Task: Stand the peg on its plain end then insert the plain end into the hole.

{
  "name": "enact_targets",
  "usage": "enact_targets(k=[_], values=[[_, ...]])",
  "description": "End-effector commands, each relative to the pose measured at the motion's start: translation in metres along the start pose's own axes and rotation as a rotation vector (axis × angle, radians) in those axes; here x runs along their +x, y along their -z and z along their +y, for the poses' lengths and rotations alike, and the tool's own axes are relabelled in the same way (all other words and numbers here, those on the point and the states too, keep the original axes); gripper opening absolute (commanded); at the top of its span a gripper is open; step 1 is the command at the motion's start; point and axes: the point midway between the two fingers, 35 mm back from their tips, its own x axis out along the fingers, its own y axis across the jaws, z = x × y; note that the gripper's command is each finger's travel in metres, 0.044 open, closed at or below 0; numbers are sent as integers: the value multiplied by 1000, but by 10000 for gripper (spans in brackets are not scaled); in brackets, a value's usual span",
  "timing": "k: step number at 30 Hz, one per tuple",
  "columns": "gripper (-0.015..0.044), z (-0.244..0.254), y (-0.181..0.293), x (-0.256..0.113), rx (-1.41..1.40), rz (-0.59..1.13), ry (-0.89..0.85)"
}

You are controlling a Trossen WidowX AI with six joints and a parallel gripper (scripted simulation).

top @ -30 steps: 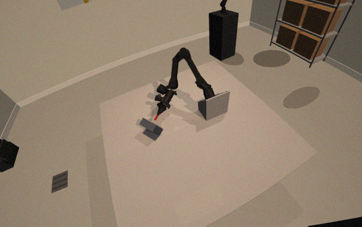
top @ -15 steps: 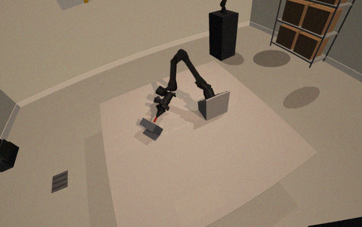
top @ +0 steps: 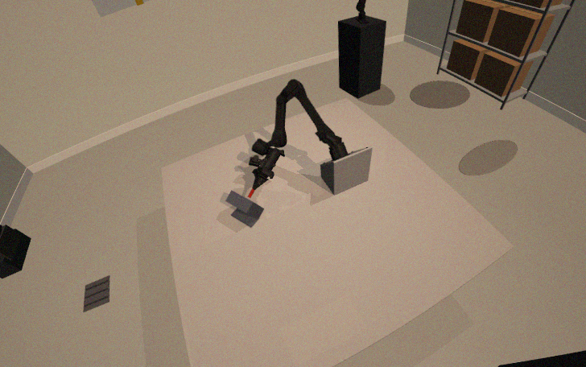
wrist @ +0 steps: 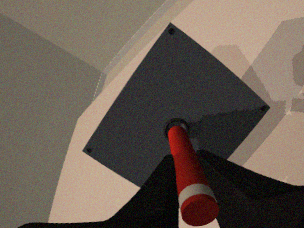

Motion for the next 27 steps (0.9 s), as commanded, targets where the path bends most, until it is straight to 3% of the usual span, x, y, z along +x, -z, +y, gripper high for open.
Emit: enact_targets(k=[1, 27], values=[[0, 0, 1, 1, 0, 1, -1], [0, -1, 3, 14, 0, 0, -1]])
